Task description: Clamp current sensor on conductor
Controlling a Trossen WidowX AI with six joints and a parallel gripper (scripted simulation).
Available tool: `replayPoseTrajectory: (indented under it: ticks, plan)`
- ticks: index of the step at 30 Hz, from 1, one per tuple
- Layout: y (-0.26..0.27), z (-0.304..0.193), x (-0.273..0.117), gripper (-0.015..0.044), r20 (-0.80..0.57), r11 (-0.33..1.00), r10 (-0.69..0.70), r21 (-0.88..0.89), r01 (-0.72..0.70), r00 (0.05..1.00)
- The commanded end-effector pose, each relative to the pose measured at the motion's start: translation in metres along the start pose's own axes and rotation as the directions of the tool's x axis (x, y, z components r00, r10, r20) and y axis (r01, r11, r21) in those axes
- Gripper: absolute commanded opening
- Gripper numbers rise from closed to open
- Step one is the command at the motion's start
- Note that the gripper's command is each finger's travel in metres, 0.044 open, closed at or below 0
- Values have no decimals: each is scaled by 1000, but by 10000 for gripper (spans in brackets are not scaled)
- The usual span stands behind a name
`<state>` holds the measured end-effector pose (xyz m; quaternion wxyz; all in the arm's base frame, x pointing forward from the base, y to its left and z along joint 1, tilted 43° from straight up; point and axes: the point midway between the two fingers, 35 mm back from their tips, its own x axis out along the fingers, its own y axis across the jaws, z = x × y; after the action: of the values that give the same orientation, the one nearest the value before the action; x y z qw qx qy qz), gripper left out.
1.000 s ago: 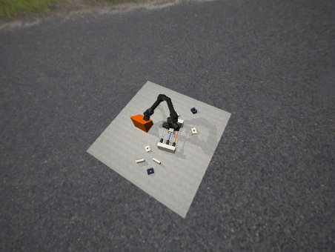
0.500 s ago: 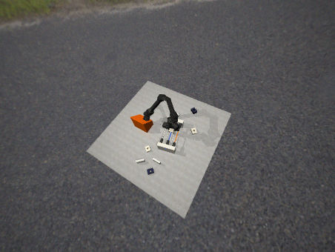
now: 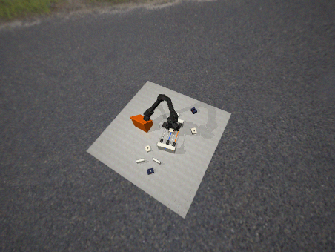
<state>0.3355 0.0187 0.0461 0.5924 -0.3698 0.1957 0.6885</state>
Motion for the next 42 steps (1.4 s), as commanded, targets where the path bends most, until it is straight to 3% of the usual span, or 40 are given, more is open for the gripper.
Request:
replayPoseTrajectory:
  ticks: [1, 9, 26, 34, 38, 42]
  plan:
    - [0, 0, -1, 0, 0, 1000, -1, 1, 1, 1000]
    - [0, 0, -1, 0, 0, 1000, -1, 1, 1, 1000]
    - [0, 0, -1, 440, 0, 1000, -1, 1, 1, 1000]
    - [0, 0, 1, 440, 0, 1000, -2, 2, 2, 1000]
    - [0, 3, 40, 440, 3, 1000, -7, 4, 7, 1000]
    - [0, 4, 43, 440, 3, 1000, -7, 4, 7, 1000]
